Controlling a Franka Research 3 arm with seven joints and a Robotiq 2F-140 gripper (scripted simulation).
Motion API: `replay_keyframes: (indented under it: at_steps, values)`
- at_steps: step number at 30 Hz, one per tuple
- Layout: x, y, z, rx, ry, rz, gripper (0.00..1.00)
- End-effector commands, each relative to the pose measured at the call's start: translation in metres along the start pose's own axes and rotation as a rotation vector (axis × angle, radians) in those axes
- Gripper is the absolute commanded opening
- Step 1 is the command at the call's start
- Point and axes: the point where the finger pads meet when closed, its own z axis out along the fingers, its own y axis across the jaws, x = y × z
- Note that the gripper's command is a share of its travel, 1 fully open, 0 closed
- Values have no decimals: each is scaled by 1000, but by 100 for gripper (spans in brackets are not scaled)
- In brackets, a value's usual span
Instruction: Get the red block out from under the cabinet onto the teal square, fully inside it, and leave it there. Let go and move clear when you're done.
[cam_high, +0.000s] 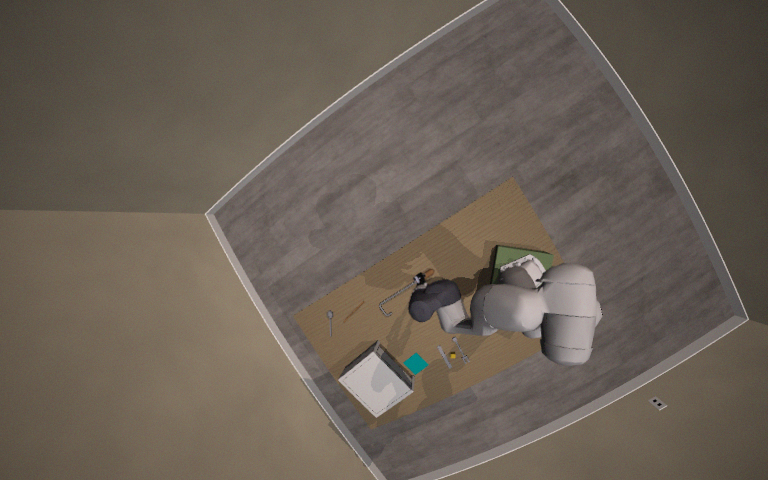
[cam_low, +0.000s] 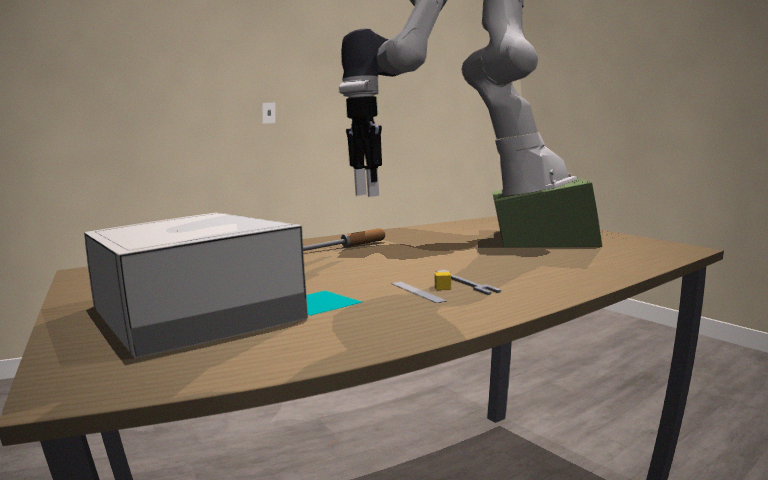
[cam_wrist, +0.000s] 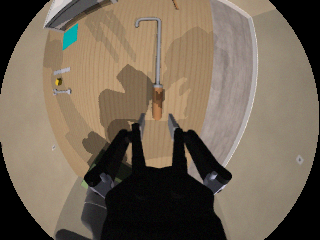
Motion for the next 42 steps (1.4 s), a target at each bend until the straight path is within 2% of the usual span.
replay_keyframes:
  at_steps: [1,16,28,42]
  values:
    - [11,2,5,-9,31,-6,34]
    - [12,3,55,-9,31,-6,34]
    - [13,3,70,-9,31,-6,34]
    - [13,3,72,-9,31,-6,34]
